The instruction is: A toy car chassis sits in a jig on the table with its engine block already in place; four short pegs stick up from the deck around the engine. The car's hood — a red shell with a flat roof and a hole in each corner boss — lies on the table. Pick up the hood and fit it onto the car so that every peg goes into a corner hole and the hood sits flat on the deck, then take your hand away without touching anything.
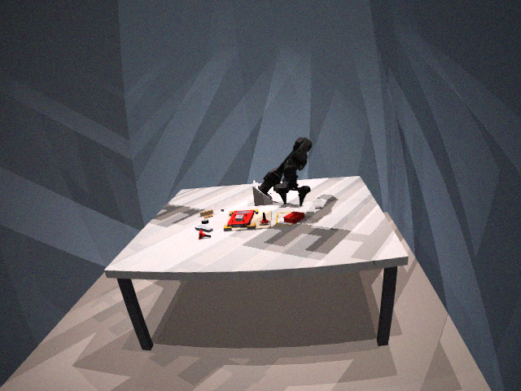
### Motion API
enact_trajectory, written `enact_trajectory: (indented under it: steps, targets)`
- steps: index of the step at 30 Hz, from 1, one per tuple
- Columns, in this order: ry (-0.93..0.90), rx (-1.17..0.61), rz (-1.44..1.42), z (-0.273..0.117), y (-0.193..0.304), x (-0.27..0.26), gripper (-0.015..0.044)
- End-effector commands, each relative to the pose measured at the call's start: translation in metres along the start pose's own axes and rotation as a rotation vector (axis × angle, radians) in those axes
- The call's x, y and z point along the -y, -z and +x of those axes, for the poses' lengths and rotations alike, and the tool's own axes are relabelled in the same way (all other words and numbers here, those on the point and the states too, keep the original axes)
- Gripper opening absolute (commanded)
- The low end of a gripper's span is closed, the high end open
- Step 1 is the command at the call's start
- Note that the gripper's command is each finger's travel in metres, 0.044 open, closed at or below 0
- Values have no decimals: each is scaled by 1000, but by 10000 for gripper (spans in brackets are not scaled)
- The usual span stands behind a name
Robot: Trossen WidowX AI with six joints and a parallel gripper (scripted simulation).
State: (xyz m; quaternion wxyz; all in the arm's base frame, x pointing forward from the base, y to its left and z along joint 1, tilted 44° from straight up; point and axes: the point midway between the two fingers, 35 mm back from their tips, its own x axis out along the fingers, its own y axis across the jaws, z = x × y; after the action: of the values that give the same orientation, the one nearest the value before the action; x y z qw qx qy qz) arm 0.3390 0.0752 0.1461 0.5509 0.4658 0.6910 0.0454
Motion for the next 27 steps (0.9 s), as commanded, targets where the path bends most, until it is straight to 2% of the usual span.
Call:
enact_trajectory:
  steps: [1, 27]
  targets:
    - [-3, -5, 4, 4, 1, 0, 440]
    - [-3, -5, 4, 23, 1, -1, 440]
